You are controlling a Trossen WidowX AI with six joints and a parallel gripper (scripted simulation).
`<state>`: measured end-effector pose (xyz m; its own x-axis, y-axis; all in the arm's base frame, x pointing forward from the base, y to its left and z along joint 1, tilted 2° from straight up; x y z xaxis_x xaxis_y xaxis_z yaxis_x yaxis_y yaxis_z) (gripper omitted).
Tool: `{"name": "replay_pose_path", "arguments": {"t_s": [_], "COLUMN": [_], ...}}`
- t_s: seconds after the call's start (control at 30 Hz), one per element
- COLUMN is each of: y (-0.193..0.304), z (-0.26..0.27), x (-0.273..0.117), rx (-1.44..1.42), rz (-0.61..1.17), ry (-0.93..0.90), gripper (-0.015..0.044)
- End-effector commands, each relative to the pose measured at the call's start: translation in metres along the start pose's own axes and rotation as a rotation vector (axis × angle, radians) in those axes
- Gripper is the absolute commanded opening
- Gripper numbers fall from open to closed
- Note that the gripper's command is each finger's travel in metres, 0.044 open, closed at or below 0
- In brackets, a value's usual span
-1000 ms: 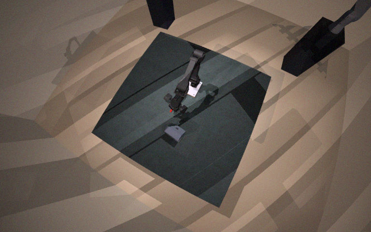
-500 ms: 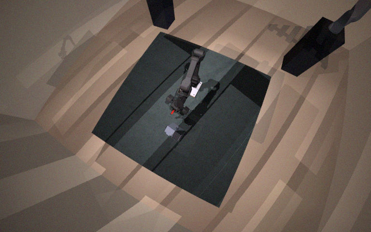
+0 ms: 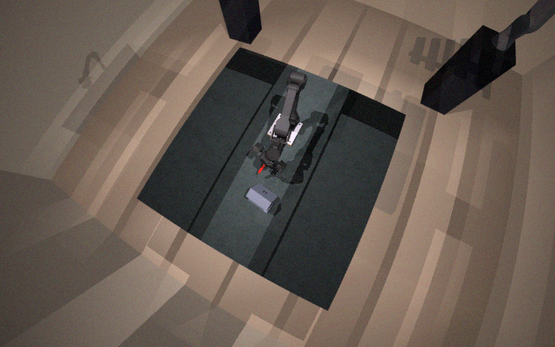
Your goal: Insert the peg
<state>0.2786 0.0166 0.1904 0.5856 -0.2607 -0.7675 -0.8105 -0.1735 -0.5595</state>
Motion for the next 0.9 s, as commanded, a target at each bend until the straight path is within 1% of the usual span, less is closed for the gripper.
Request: {"name": "replay_pose_path", "arguments": {"t_s": [0.0, 0.87], "y": [0.001, 0.005], "z": [0.004, 0.033], "x": [-0.002, -0.015], "rx": [0.010, 0.051], "rz": [-0.026, -0.186], "ry": [0.004, -0.009], "gripper": [0.0000, 0.0000]}}
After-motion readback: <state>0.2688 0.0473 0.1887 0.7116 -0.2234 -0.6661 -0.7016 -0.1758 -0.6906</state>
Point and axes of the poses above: the point midway between the two fingers, 35 mm back from their tips, its own x axis out along the fingers, its own z axis across the jaws, y = z × x, the point moved 8 cm from there along -x, back along the fingers, and after that the axes turned 12 degrees about -x, right-handed, at the moved point
